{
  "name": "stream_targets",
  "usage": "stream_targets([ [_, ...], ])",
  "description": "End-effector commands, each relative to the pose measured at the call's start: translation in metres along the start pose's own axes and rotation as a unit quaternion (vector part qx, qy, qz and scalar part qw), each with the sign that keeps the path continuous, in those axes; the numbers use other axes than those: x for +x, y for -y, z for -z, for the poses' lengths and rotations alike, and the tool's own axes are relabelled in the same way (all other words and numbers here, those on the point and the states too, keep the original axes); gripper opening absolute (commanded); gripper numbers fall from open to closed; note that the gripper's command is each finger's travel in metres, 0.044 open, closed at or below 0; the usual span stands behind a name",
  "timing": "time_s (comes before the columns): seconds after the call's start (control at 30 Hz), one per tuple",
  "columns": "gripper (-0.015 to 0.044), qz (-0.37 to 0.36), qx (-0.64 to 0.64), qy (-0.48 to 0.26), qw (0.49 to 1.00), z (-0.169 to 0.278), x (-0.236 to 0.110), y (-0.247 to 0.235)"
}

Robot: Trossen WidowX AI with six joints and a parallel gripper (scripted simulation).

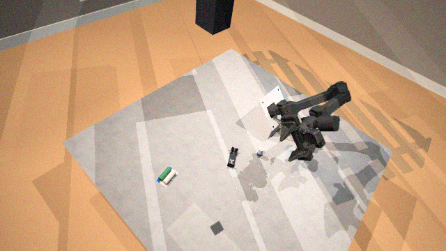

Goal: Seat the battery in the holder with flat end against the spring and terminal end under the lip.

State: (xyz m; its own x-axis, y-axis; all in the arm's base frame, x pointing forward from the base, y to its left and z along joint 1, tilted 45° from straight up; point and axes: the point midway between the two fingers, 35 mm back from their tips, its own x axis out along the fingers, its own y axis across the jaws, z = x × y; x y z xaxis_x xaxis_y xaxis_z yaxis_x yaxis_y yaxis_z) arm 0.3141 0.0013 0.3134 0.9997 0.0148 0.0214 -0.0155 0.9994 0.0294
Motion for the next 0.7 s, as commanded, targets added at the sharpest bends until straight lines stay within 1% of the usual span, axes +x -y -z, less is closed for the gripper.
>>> stream_targets([
  [0.0,0.0374,-0.002,-0.003,-0.010,1.000,0.005,0.001,0.000],
  [0.03,0.0347,-0.006,-0.010,-0.039,0.999,0.019,0.005,0.001],
  [0.1,0.0295,-0.029,-0.028,-0.147,0.988,0.073,0.013,0.004],
  [0.13,0.0269,-0.042,-0.031,-0.198,0.979,0.099,0.013,0.005],
  [0.2,0.0216,-0.063,-0.031,-0.270,0.960,0.134,0.008,0.006],
  [0.3,0.0137,-0.112,-0.007,-0.406,0.907,0.199,-0.016,0.005],
  [0.4,0.0059,-0.172,0.056,-0.532,0.827,0.250,-0.058,-0.002],
  [0.47,0.0006,-0.211,0.117,-0.596,0.766,0.270,-0.089,-0.011],
  [0.57,0.0000,-0.257,0.223,-0.656,0.674,0.278,-0.129,-0.028],
  [0.6,0.0000,-0.264,0.244,-0.663,0.657,0.277,-0.135,-0.030],
  [0.67,0.0000,-0.266,0.251,-0.665,0.651,0.277,-0.137,-0.032],
])
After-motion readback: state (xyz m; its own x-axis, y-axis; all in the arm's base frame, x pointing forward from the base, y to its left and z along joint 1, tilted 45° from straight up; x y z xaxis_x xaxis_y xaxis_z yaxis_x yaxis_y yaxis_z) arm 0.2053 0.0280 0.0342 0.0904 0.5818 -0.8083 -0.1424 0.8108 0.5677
